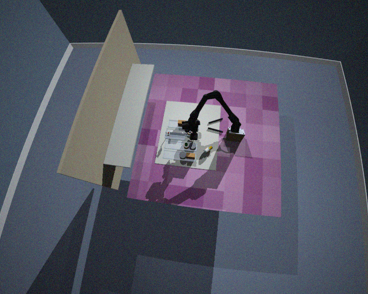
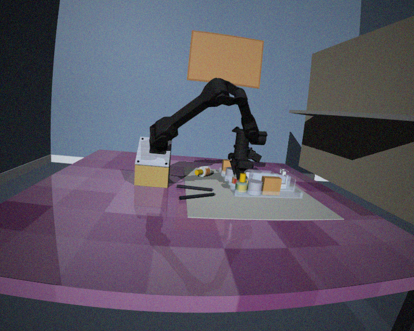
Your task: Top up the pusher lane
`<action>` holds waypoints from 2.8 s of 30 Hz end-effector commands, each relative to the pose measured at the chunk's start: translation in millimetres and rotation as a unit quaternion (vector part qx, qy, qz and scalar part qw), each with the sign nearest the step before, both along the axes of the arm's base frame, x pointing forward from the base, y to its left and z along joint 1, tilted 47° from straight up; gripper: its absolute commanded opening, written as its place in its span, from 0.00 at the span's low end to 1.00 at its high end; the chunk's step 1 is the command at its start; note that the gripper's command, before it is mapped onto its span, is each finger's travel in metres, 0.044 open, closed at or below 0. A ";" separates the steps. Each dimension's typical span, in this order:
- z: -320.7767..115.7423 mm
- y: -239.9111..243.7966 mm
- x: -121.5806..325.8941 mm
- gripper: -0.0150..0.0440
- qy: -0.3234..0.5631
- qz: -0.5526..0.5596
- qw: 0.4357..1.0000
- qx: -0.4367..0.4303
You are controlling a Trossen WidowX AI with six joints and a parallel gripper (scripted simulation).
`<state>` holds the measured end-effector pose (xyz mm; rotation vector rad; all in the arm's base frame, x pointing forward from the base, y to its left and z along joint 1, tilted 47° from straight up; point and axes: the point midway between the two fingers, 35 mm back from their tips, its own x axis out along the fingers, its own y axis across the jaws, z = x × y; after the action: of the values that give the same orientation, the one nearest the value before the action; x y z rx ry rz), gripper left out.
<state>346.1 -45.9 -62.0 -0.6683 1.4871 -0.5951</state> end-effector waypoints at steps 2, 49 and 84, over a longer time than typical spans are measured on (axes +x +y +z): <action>-0.3 -6.7 4.4 0.25 -0.012 -0.006 1.000 -0.002; -2.4 -9.0 0.0 0.25 -0.012 -0.006 1.000 -0.002; -2.4 -9.1 -5.8 0.25 -0.012 -0.006 1.000 -0.002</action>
<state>341.9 -49.7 -64.5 -0.6600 1.4703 -0.5957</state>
